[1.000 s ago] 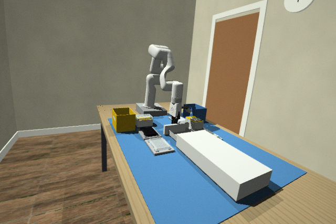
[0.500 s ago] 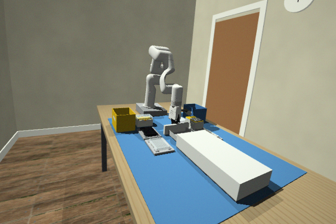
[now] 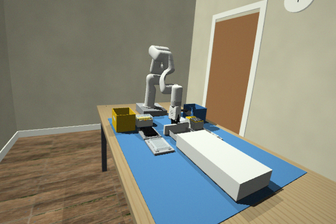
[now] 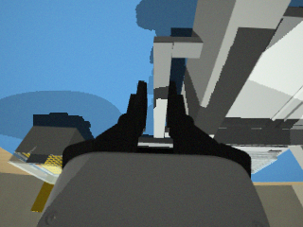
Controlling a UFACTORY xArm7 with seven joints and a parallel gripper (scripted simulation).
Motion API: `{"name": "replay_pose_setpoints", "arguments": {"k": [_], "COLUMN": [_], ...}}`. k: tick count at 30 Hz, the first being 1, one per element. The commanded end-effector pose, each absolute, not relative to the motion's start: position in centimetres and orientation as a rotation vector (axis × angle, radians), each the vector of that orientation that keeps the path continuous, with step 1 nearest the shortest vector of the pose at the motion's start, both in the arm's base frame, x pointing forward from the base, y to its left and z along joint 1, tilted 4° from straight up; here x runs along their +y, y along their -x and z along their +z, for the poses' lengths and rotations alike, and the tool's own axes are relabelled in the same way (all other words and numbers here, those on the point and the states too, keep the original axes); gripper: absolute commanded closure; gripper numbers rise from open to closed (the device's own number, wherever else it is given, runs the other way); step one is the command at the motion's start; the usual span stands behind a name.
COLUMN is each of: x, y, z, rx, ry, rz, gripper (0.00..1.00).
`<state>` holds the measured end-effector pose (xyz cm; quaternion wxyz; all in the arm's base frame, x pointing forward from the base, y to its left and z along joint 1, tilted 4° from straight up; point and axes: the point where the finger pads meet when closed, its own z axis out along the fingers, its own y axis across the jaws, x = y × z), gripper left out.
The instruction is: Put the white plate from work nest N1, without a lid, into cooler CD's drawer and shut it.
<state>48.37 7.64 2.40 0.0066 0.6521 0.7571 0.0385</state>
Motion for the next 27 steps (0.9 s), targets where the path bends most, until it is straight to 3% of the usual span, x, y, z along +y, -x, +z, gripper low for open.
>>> {"name": "replay_pose_setpoints", "arguments": {"k": [1,27], "x": [7.61,7.52], "y": [-48.25,-47.66], "z": [2.54,2.5], "rx": [2.367,2.367], "ry": [-2.039,-2.039], "rz": [0.124,0.124], "gripper": [0.79,0.79]}}
